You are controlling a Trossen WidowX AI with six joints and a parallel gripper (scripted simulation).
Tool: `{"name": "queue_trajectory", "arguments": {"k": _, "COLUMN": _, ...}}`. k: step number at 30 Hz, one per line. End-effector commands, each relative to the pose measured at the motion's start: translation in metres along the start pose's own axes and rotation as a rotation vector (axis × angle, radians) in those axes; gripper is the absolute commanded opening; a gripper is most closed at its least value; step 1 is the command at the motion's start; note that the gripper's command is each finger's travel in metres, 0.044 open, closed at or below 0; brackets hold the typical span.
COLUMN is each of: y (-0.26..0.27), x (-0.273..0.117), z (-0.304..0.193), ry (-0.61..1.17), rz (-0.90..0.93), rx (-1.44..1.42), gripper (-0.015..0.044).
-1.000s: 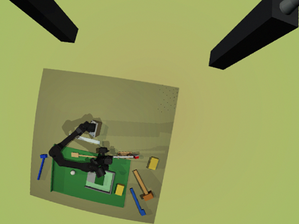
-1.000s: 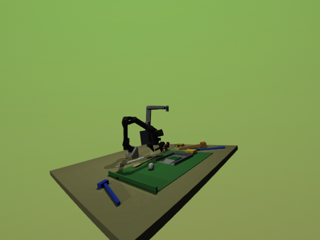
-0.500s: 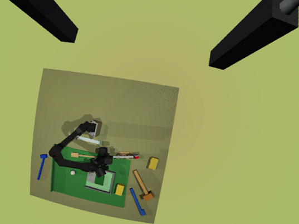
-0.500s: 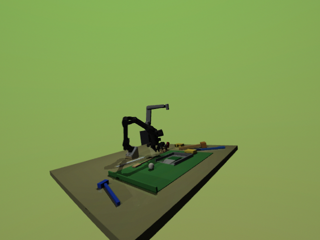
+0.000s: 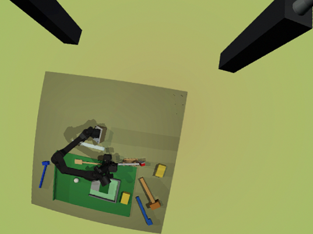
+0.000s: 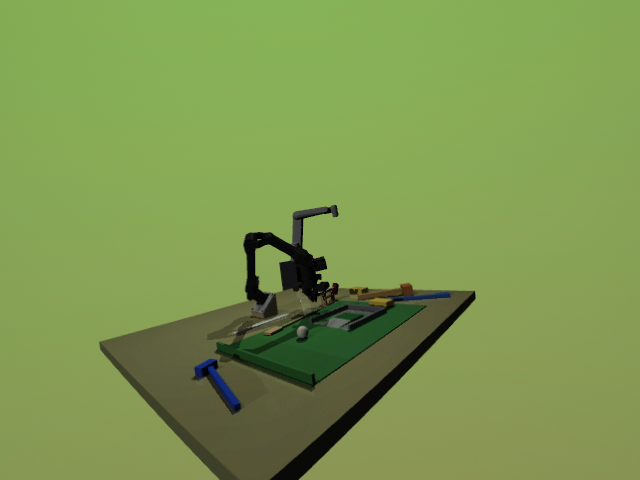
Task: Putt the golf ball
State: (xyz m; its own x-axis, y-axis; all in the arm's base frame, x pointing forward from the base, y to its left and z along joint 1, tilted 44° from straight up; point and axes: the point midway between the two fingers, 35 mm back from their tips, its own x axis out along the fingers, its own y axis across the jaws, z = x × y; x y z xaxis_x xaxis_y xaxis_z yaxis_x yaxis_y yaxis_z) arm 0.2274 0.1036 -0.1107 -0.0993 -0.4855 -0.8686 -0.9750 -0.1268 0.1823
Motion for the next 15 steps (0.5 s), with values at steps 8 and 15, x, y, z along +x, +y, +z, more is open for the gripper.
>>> {"name": "queue_trajectory", "arguments": {"k": 8, "y": -0.001, "x": -0.075, "z": 0.022, "ry": -0.023, "rz": -0.012, "rx": -0.001, "gripper": 0.0}}
{"name": "queue_trajectory", "arguments": {"k": 15, "y": -0.002, "x": -0.079, "z": 0.017, "ry": -0.012, "rz": -0.019, "rx": 0.021, "gripper": 0.0}}
